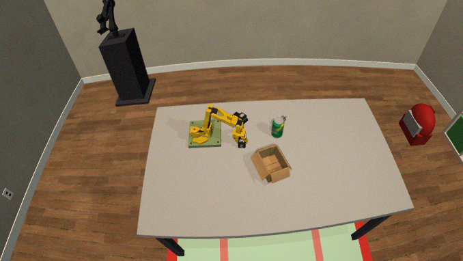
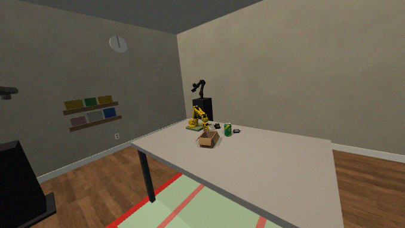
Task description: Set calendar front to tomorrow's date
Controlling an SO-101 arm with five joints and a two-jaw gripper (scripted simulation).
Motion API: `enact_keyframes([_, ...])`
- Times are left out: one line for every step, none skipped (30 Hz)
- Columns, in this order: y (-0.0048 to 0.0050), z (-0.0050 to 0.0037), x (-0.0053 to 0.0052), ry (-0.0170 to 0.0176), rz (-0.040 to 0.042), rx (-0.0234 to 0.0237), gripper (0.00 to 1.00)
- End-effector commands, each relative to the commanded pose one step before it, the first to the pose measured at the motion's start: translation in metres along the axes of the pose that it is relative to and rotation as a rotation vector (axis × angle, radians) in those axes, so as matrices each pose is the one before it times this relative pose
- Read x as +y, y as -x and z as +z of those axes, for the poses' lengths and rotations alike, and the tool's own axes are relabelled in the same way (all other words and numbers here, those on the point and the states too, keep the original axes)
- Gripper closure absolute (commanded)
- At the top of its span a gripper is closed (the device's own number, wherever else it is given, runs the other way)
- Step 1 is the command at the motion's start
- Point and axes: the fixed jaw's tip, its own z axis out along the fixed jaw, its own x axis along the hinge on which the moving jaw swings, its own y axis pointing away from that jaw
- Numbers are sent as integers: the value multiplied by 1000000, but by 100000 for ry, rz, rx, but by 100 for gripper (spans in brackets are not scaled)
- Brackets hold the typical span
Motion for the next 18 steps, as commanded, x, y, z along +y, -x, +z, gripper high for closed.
enact_keyframes([-1201,5655,3957,2054,64,-469,100])
enact_keyframes([0,90,3,0,0,0,100])
enact_keyframes([0,12,0,0,0,0,100])
enact_keyframes([0,0,0,0,0,0,100])
enact_keyframes([0,0,0,0,0,0,100])
enact_keyframes([1,1,-1,-2,0,-1,100])
enact_keyframes([0,0,0,0,0,0,100])
enact_keyframes([0,0,0,0,0,0,99])
enact_keyframes([0,0,0,0,0,0,97])
enact_keyframes([0,0,0,0,0,0,95])
enact_keyframes([0,0,0,0,0,0,92])
enact_keyframes([0,0,0,0,0,0,90])
enact_keyframes([0,0,0,0,0,0,87])
enact_keyframes([0,0,0,0,0,0,84])
enact_keyframes([0,0,0,0,0,0,81])
enact_keyframes([0,0,0,0,0,0,79])
enact_keyframes([0,0,0,0,0,0,77])
enact_keyframes([0,0,0,0,0,0,76])
